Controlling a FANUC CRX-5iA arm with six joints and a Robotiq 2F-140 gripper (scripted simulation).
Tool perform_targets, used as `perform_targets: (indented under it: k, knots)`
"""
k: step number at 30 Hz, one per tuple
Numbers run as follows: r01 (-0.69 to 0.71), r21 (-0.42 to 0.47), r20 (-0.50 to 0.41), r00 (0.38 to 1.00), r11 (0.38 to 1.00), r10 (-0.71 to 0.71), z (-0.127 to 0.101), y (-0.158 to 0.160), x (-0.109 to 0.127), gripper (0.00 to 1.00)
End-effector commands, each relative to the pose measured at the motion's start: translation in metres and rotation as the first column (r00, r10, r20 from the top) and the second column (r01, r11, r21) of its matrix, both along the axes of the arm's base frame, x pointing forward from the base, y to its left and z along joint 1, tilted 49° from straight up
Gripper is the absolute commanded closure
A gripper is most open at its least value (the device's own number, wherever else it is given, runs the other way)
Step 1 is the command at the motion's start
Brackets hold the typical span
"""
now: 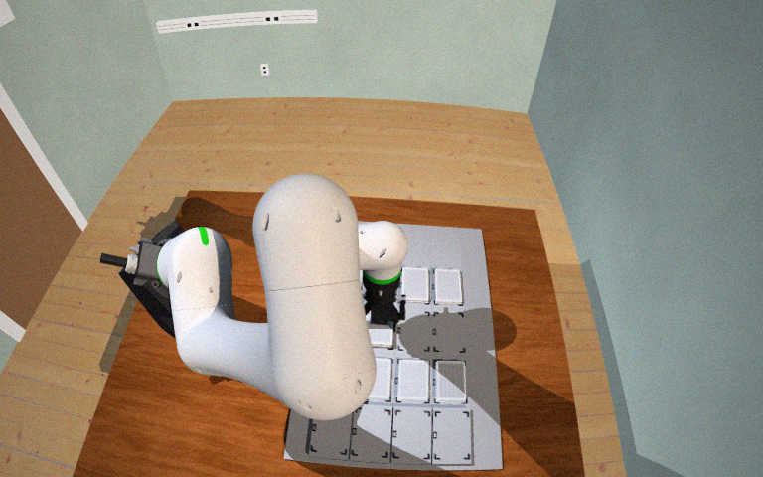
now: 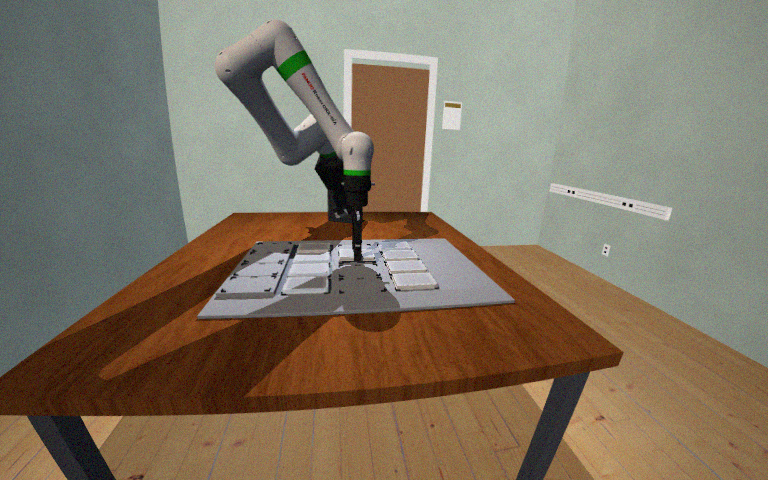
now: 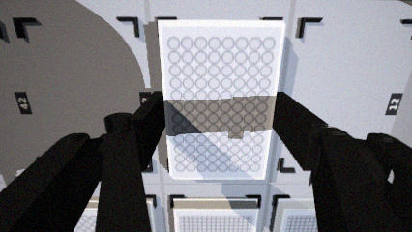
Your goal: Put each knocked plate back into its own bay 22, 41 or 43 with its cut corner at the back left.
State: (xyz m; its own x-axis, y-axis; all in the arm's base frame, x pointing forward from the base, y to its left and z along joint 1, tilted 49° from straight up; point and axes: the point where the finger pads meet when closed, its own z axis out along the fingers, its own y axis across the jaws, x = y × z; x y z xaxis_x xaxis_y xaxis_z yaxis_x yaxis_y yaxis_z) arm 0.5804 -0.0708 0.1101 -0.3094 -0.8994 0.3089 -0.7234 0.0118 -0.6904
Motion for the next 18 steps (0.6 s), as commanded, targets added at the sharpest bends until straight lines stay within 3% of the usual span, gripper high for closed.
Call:
perform_targets:
  k: [1, 18]
  knots:
    - [-0.001, 0.0, 0.001, 1.0, 1.0, 0.001, -0.0002, -0.0001, 0.0009, 0.9]
    - [-0.001, 0.0, 0.001, 1.0, 1.0, 0.001, -0.0019, -0.0012, 0.0025, 0.9]
